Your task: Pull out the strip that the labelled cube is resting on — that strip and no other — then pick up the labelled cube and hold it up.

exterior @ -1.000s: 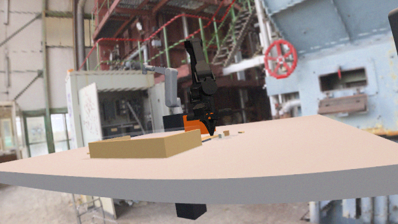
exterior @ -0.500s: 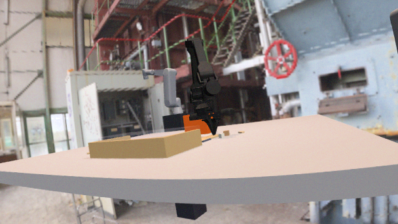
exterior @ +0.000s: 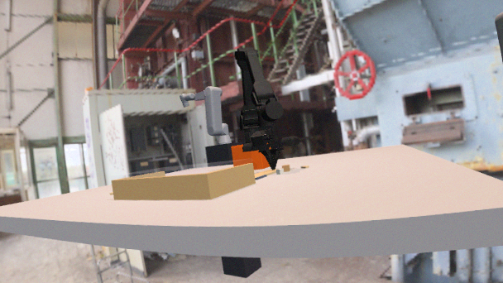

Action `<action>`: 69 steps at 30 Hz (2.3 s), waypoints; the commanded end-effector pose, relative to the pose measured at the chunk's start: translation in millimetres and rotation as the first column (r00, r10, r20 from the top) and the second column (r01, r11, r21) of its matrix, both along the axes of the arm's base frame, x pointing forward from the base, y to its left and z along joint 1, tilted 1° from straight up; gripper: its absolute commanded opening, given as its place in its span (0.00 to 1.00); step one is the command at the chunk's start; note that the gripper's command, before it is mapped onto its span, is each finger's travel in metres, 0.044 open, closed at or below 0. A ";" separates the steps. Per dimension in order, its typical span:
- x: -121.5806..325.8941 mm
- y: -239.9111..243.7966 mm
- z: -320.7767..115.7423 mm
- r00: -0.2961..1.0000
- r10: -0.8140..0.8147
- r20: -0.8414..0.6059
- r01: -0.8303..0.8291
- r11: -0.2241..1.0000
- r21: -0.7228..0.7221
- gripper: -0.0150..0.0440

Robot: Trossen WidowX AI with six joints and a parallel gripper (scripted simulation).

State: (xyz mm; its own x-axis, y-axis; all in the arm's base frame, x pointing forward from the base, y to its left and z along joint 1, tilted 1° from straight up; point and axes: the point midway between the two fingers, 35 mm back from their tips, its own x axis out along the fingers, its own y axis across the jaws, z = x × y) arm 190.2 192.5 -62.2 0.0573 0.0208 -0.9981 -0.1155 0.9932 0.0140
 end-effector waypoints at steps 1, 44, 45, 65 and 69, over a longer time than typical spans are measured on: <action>-14.2 -5.9 -5.6 1.000 0.001 -0.027 -0.001 1.000 -0.018 0.25; -7.9 -0.2 41.1 1.000 0.001 -0.026 -0.001 1.000 -0.018 0.25; -7.9 -0.2 41.1 1.000 0.001 -0.026 -0.001 1.000 -0.018 0.25; 67.0 5.8 50.3 0.994 -0.104 -0.021 0.104 0.994 -0.013 1.00; 81.8 6.6 53.0 0.994 -0.104 -0.020 0.104 0.994 -0.013 1.00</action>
